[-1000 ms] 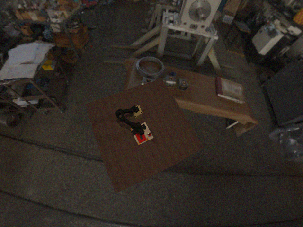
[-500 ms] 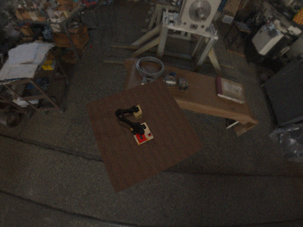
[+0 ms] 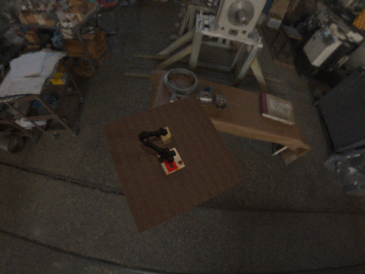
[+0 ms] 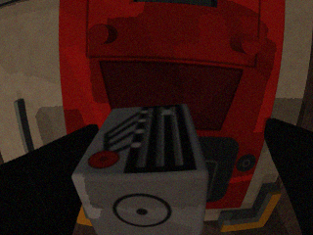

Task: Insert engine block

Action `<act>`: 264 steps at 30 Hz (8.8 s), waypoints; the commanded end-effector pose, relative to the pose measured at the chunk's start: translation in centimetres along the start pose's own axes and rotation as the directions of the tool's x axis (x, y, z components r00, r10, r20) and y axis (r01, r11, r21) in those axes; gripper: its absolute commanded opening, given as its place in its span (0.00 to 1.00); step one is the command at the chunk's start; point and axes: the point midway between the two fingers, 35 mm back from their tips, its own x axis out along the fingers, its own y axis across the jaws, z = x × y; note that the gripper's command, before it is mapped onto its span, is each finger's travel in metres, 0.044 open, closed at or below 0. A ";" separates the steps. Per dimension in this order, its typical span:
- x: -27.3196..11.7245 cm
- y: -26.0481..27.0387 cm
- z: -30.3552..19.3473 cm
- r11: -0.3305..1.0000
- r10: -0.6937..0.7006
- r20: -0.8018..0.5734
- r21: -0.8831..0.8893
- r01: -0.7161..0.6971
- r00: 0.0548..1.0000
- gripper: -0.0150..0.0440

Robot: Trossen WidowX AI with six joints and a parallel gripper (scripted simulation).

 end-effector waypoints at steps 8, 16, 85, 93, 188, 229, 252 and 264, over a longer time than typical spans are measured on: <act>-2.7 -0.1 0.2 1.000 0.017 -0.025 0.001 -0.017 1.000 1.00; -4.5 -0.1 0.2 1.000 0.018 -0.025 0.001 -0.018 1.000 1.00; -1.7 1.4 0.1 1.000 0.018 -0.025 -0.022 -0.019 1.000 1.00; -1.2 1.4 0.1 1.000 0.017 -0.026 -0.022 -0.018 1.000 0.87; -9.6 1.2 0.9 0.999 0.043 0.297 -0.027 -0.036 0.954 0.25; -4.0 1.2 -0.5 1.000 0.030 0.647 -0.026 -0.017 0.762 0.25; -0.2 1.3 -0.7 1.000 0.029 0.646 -0.026 -0.016 0.763 0.25; -0.8 1.2 -0.4 1.000 0.026 0.658 -0.022 -0.015 0.752 0.74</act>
